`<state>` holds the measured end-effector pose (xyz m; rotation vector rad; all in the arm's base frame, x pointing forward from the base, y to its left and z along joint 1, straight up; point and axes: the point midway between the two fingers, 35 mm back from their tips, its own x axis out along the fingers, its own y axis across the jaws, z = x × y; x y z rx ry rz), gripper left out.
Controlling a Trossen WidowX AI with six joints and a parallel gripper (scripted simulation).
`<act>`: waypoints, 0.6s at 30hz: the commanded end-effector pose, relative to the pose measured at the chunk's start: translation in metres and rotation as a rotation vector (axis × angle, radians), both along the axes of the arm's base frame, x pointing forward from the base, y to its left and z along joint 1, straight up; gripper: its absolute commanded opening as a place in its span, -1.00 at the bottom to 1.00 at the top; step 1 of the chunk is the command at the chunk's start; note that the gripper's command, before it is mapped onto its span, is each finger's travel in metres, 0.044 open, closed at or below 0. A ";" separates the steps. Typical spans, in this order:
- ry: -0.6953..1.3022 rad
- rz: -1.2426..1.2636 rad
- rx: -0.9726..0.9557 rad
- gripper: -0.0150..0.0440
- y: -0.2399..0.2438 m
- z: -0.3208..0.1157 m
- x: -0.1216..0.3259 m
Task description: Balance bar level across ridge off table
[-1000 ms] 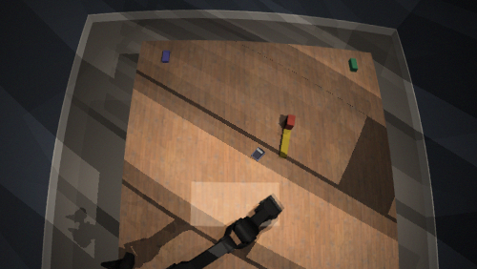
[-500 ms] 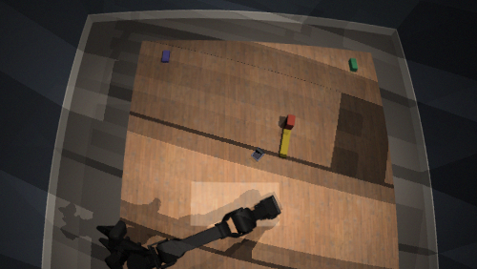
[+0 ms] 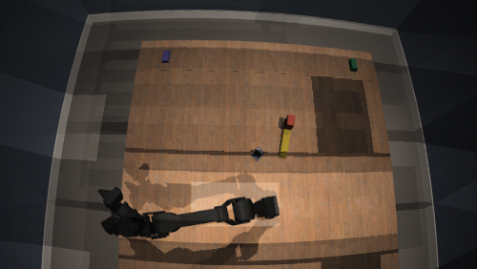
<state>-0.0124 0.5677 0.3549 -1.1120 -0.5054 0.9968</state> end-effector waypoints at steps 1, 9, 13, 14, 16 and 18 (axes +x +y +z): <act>-0.047 -0.019 -0.063 0.58 -0.001 -0.007 0.025; -0.141 -0.074 -0.206 0.58 -0.011 -0.020 0.088; -0.180 -0.099 -0.278 0.58 -0.019 -0.025 0.118; -0.190 -0.105 -0.296 0.58 -0.022 -0.027 0.126; -0.207 -0.116 -0.332 0.58 -0.027 -0.030 0.141; -0.223 -0.127 -0.369 0.58 -0.033 -0.032 0.155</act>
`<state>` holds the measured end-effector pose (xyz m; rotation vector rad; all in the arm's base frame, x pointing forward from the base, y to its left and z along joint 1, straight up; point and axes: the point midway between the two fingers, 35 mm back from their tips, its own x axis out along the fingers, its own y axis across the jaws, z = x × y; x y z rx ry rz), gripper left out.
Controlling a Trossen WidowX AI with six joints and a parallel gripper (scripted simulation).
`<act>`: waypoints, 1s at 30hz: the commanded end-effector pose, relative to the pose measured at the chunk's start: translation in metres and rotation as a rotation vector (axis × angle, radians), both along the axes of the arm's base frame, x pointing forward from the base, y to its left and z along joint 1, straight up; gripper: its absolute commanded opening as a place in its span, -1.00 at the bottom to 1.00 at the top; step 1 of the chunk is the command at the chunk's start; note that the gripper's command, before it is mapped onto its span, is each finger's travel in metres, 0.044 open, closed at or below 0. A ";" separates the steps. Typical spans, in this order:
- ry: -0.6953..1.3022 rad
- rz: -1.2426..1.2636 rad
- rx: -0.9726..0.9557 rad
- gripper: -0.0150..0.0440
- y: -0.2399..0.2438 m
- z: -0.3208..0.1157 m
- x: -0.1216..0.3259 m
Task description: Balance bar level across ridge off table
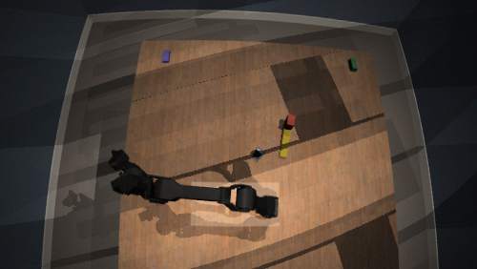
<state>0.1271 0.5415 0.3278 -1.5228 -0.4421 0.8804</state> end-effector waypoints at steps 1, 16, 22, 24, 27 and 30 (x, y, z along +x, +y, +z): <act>-0.026 -0.012 -0.068 0.58 -0.009 -0.007 0.023; -0.101 -0.085 -0.347 0.58 -0.067 -0.029 0.123; -0.110 -0.106 -0.459 0.58 -0.096 -0.040 0.158; -0.111 -0.110 -0.498 0.58 -0.106 -0.043 0.169; -0.110 -0.115 -0.555 0.58 -0.122 -0.049 0.184; -0.106 -0.119 -0.611 0.58 -0.139 -0.054 0.199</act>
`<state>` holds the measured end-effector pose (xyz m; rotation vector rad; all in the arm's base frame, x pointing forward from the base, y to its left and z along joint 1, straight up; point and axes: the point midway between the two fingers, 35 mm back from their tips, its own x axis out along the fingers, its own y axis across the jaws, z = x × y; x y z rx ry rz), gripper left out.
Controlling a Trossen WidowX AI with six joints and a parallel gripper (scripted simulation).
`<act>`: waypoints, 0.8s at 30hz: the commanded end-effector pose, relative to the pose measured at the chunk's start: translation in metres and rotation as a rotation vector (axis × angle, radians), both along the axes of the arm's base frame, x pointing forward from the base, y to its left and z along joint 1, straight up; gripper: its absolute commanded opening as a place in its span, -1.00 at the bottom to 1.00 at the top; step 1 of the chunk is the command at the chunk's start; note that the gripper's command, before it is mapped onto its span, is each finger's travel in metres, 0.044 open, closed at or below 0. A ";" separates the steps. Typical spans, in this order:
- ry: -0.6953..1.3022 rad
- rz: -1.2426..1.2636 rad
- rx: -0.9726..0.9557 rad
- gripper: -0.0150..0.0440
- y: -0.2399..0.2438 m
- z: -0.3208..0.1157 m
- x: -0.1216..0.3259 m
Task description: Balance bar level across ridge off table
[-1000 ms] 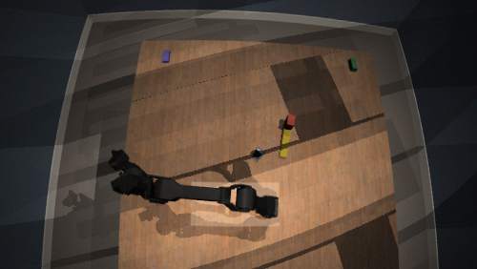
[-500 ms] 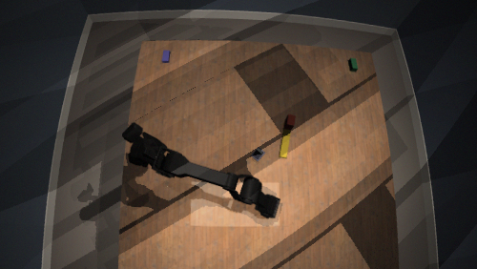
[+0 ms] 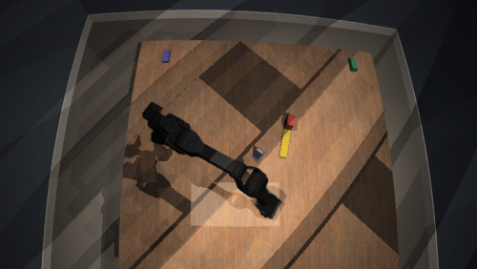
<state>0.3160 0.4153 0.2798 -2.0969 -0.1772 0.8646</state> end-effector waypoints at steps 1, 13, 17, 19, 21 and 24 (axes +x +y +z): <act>0.012 -0.001 -0.066 0.58 -0.018 -0.008 0.014; 0.075 -0.041 -0.232 0.58 -0.091 -0.027 0.060; 0.104 -0.062 -0.262 0.58 -0.116 -0.032 0.071; 0.119 -0.072 -0.275 0.58 -0.129 -0.035 0.076; 0.130 -0.079 -0.284 0.58 -0.138 -0.037 0.079; 0.147 -0.077 -0.323 0.58 -0.154 -0.041 0.085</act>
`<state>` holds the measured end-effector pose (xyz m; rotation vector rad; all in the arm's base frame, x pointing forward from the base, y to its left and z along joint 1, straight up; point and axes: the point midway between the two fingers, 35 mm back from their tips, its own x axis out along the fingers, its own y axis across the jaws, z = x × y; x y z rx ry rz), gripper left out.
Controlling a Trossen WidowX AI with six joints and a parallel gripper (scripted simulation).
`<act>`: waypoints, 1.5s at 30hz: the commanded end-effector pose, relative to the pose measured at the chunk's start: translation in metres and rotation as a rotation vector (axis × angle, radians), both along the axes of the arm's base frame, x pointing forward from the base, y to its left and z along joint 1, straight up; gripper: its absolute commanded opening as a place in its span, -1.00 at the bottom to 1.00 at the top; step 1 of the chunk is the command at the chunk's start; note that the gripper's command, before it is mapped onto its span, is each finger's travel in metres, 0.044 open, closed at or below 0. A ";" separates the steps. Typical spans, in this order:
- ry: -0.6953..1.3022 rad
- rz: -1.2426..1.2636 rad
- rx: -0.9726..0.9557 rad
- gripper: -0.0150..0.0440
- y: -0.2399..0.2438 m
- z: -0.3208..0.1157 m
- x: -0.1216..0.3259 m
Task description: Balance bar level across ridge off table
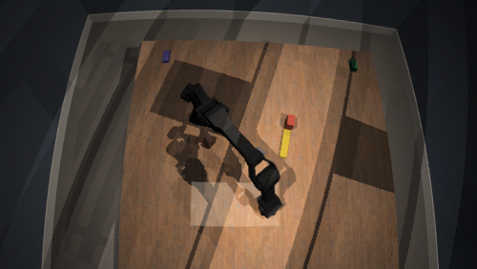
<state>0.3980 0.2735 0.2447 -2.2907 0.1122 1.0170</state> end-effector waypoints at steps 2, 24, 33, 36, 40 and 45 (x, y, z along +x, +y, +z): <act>0.040 0.008 -0.059 0.58 -0.025 -0.009 0.006; 0.270 0.050 -0.302 0.58 -0.166 -0.038 0.017; 0.378 0.082 -0.352 0.58 -0.220 -0.047 0.006; 0.415 0.095 -0.363 0.58 -0.236 -0.050 0.000; 0.462 0.113 -0.371 0.58 -0.258 -0.053 -0.008; 0.520 0.137 -0.373 0.58 -0.283 -0.057 -0.020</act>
